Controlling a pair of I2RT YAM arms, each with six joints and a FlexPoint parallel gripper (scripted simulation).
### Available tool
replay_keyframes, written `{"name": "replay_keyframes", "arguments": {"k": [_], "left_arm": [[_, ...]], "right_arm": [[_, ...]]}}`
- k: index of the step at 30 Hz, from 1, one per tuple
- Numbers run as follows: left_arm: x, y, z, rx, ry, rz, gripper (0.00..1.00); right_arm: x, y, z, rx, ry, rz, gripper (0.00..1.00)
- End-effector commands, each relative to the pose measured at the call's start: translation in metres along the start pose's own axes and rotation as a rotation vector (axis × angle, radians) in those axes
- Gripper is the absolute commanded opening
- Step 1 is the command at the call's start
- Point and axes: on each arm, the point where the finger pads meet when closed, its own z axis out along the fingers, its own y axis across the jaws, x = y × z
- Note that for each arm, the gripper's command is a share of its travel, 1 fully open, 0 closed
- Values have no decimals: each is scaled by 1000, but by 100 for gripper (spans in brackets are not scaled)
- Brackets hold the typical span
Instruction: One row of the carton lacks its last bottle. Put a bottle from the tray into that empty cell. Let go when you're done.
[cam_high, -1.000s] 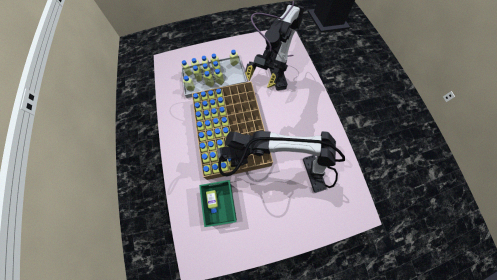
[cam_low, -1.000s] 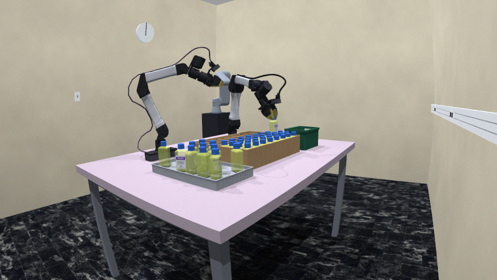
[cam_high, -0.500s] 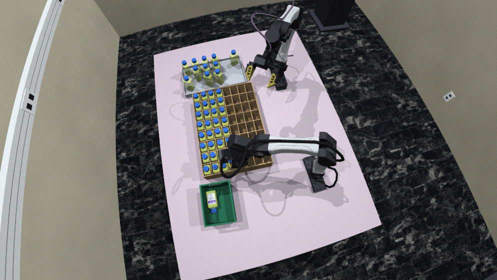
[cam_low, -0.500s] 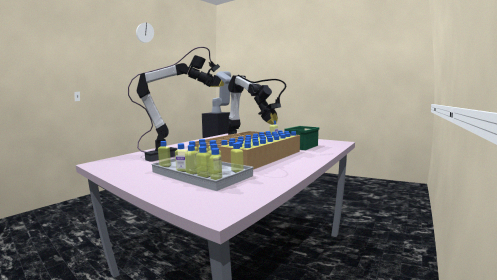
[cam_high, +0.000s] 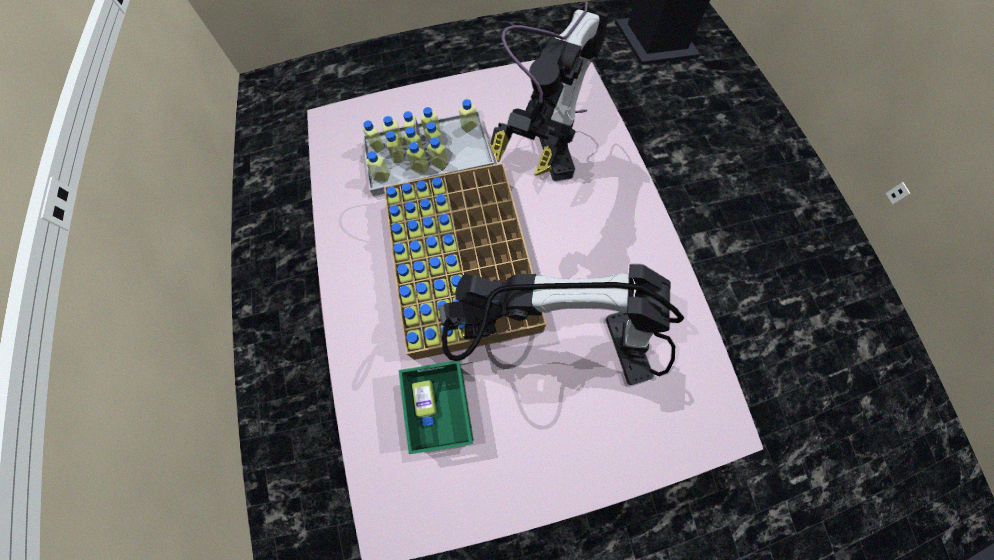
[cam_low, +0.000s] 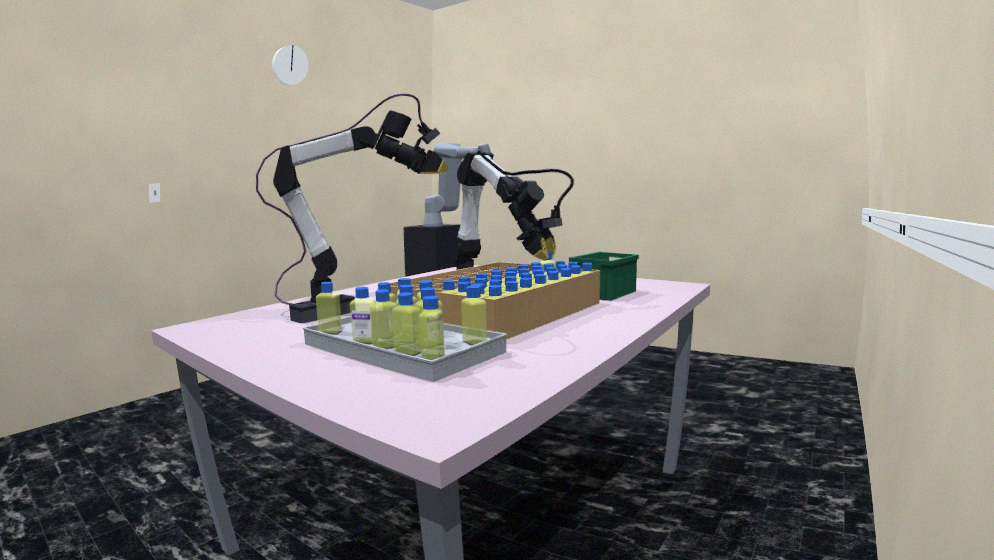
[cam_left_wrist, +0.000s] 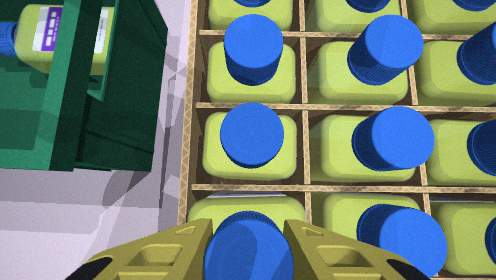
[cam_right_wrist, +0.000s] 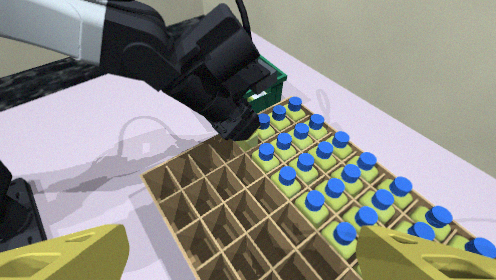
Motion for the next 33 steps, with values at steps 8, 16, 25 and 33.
{"name": "replay_keyframes", "arguments": {"k": [8, 16, 25, 33], "left_arm": [[-4, -6, 13, 15, -61, -19, 16], [-9, -5, 4, 27, -58, -9, 16], [-18, -5, -23, 31, -86, -23, 78], [-20, -3, -60, 32, -100, -20, 78]], "right_arm": [[-6, -2, -4, 6, -22, 0, 89], [-6, -2, -4, 6, -22, 0, 89], [-6, -2, -4, 6, -22, 0, 89], [-6, -2, -4, 6, -22, 0, 89]]}}
